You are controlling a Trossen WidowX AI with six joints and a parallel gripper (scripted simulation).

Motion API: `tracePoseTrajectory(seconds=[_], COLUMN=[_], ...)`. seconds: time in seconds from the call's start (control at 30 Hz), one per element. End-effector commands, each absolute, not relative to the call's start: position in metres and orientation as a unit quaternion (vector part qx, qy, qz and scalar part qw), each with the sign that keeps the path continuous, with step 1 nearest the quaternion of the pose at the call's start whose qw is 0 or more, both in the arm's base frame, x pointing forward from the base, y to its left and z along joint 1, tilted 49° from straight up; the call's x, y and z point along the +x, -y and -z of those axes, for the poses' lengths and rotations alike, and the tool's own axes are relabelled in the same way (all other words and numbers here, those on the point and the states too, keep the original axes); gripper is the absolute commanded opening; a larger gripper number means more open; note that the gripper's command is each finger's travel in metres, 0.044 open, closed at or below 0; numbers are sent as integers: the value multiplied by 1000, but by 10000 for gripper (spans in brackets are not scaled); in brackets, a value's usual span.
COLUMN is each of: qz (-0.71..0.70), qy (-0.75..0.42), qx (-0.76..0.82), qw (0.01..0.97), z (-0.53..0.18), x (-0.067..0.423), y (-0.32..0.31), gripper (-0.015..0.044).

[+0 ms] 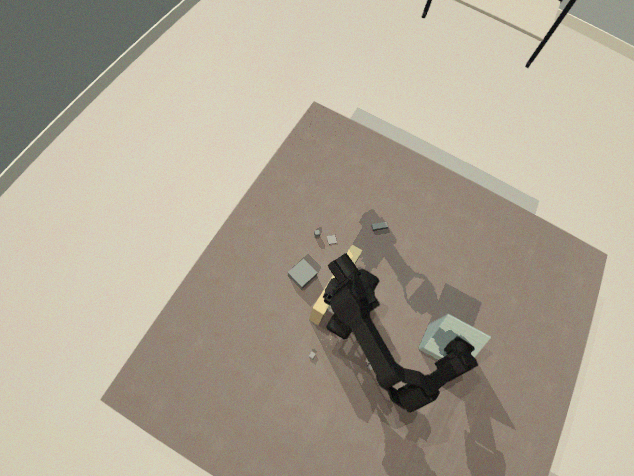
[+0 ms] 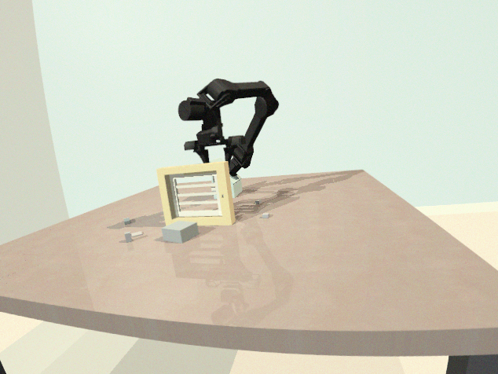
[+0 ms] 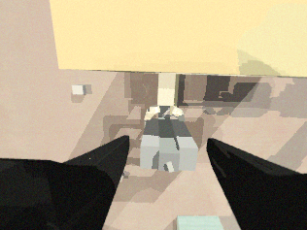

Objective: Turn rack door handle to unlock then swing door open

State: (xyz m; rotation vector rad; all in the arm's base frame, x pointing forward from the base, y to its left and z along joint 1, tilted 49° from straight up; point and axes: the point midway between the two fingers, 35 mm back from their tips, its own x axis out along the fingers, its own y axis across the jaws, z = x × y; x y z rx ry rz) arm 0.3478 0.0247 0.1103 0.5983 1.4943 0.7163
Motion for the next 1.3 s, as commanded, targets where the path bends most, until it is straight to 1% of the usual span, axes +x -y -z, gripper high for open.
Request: tracePoseTrajectory(seconds=[0.0,0.47,0.7,1.13,1.27], qz=[-313,-314,-314,-314,-316], qy=[-656,-662,-662,-662,-660], qx=[267,265,265,265,262], qw=[633,627,627,627,629], z=[-106,-93,-93,-93,-93], x=[346,344,344,344,344], y=[-30,-46,-46,-46,-46], gripper=[294,294,110,24,22])
